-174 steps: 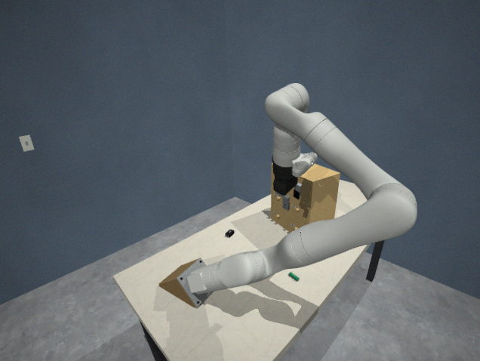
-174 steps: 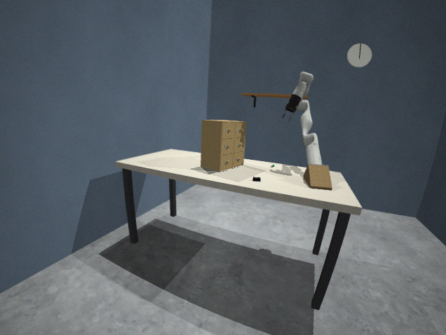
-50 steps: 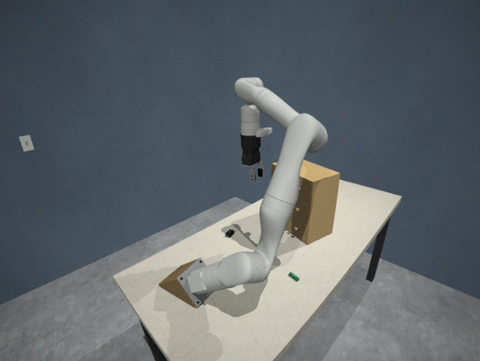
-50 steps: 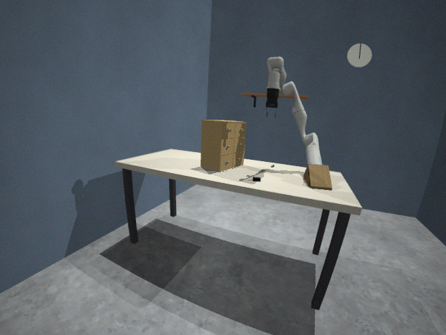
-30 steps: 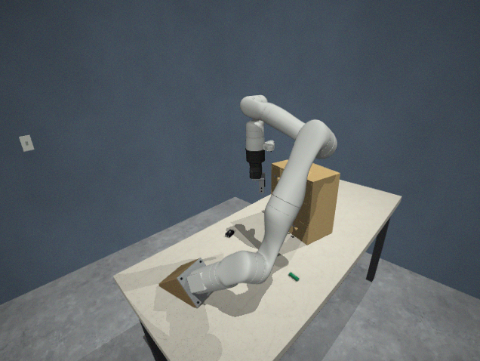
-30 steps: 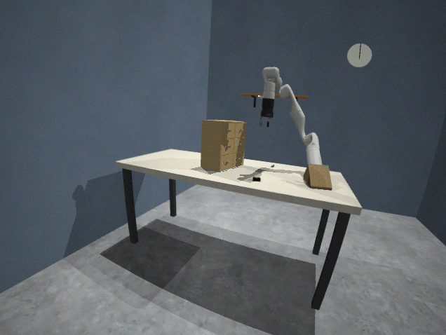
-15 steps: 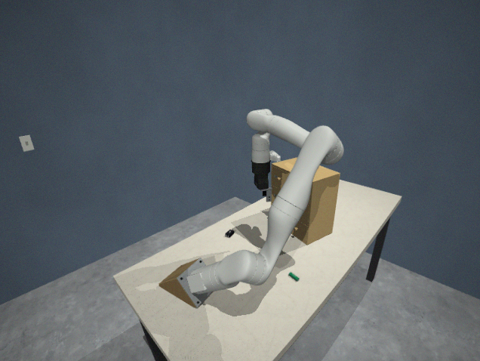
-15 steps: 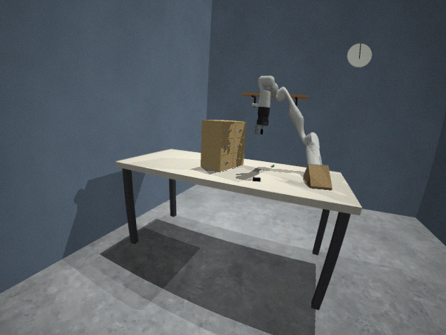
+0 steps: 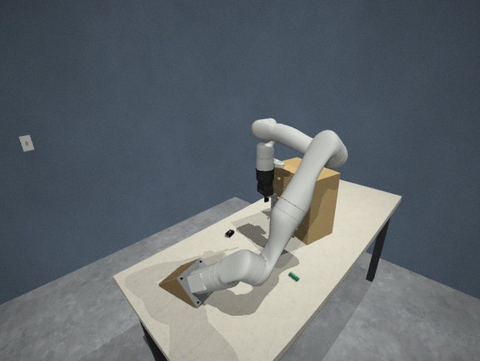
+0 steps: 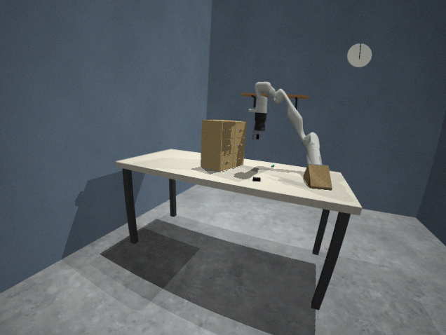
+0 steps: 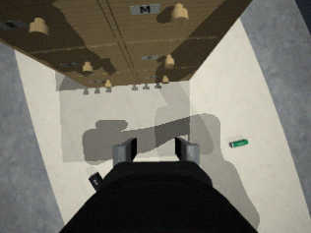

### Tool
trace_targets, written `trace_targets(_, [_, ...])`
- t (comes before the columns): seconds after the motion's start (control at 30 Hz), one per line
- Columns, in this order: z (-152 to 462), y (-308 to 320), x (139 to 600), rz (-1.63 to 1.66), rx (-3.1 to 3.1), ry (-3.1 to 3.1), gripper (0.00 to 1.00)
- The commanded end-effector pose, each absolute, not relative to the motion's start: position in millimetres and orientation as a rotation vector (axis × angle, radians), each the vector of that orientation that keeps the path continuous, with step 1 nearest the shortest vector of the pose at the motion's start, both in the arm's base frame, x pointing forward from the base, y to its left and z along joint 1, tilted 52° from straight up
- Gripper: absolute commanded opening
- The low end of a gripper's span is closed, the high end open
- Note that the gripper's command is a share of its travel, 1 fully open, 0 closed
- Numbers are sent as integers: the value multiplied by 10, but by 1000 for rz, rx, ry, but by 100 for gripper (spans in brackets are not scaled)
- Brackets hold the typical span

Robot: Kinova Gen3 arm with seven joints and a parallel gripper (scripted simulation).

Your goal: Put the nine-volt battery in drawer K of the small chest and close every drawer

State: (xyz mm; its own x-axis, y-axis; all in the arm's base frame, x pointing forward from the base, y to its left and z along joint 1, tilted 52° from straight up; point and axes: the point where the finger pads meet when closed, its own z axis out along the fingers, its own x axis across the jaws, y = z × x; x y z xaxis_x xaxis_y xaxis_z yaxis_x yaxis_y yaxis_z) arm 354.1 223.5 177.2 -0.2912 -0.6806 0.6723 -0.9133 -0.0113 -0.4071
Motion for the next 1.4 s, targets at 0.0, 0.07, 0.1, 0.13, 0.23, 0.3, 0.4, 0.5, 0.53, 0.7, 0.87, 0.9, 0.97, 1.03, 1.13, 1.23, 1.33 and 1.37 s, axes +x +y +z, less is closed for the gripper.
trace_targets(0.0, [1753, 2191, 3577, 1185, 1679, -1971, 100])
trace_targets(0.07, [1741, 2179, 3596, 1180, 1691, -1954, 100])
trace_targets(0.1, [1736, 2174, 3603, 1177, 1696, -1947, 100])
trace_targets(0.13, [1732, 2169, 3609, 1176, 1700, -1942, 100])
trace_targets(0.23, [1724, 2161, 3621, 1172, 1708, -1931, 100])
trace_targets(0.3, [1722, 2158, 3625, 1171, 1711, -1927, 100])
trace_targets(0.4, [1721, 2157, 3626, 1170, 1711, -1926, 100])
trace_targets(0.5, [1721, 2157, 3627, 1170, 1712, -1925, 100])
trace_targets(0.53, [1721, 2157, 3627, 1170, 1712, -1925, 100])
trace_targets(0.7, [1719, 2154, 3630, 1174, 1713, -1925, 100])
trace_targets(0.87, [1714, 2143, 3645, 1190, 1720, -1921, 100])
trace_targets(0.9, [1712, 2139, 3649, 1195, 1722, -1920, 100])
trace_targets(0.97, [1712, 2139, 3649, 1195, 1722, -1920, 100])
trace_targets(1.03, [1707, 2130, 3661, 1208, 1728, -1917, 100])
trace_targets(1.13, [1698, 2113, 3685, 1234, 1739, -1910, 100])
trace_targets(1.23, [1686, 2089, 3716, 1268, 1753, -1902, 100])
trace_targets(1.33, [1670, 2060, 3755, 1310, 1771, -1890, 100])
trace_targets(1.37, [1665, 2049, 3769, 1326, 1777, -1886, 100])
